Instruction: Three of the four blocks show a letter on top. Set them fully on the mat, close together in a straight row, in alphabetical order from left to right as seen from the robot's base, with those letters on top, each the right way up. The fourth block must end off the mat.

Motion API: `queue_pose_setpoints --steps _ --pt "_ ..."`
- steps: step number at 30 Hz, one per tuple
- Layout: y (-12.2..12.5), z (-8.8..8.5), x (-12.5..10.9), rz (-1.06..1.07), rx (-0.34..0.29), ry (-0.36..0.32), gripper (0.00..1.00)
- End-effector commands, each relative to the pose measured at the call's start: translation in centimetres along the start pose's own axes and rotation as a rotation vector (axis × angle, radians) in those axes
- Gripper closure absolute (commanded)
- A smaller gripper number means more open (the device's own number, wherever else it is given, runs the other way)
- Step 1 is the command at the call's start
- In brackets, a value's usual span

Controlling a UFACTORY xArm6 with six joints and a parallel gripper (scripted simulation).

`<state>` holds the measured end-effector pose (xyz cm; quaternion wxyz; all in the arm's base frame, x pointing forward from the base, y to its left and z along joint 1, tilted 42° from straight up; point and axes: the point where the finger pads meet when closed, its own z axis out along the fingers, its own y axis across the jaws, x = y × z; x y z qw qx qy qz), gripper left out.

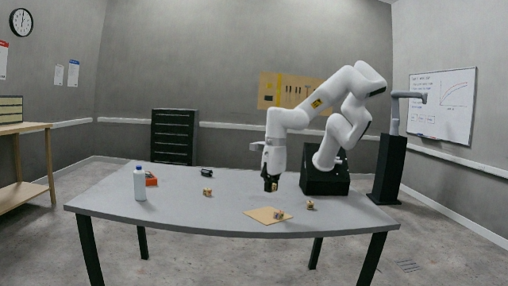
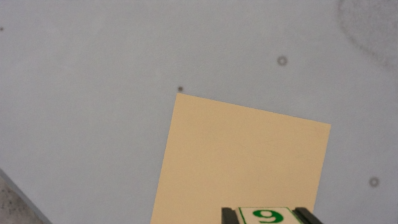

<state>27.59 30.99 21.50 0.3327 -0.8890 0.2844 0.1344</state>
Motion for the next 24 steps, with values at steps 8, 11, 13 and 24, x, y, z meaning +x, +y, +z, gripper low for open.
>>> queue_pose_setpoints --steps 8,11,13,24 --pt "-0.1 2.4 0.0 -0.001 0.002 0.001 0.72" --pt "-0.1 3.9 0.0 -0.001 0.002 0.001 0.72" --pt "-0.1 5.0 0.0 -0.001 0.002 0.001 0.72" --pt "-0.1 8.5 0.0 -0.001 0.002 0.001 0.72"
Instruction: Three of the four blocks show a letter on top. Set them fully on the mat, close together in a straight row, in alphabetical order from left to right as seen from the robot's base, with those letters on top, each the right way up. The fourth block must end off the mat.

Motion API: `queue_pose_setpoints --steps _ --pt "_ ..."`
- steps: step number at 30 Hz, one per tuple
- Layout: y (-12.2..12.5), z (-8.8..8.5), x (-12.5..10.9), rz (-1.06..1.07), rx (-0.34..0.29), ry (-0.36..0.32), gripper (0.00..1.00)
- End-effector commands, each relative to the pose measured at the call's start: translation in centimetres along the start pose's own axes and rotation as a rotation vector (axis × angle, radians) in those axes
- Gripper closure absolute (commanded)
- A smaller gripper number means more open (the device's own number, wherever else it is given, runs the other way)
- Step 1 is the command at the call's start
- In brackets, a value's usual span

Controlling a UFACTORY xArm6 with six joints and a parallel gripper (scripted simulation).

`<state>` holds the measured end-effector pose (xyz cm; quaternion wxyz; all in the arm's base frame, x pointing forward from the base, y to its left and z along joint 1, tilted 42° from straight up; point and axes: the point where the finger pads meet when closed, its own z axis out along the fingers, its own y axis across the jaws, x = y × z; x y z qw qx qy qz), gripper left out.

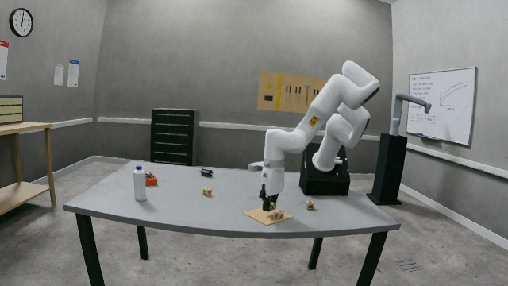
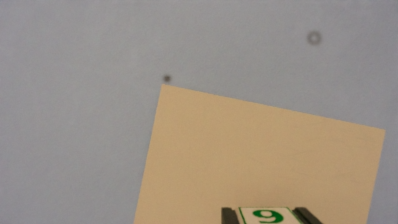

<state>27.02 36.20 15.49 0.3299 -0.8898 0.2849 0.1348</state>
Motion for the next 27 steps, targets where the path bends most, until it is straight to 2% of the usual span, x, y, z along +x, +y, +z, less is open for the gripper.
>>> queue_pose_setpoints --steps 1,7,27 --pt "-0.32 0.78 0.05 -0.002 0.008 -0.001 0.72" --pt "-0.32 1.42 0.05 -0.002 0.008 -0.001 0.72" --pt "-0.32 1.43 0.05 -0.002 0.008 0.000 0.72"
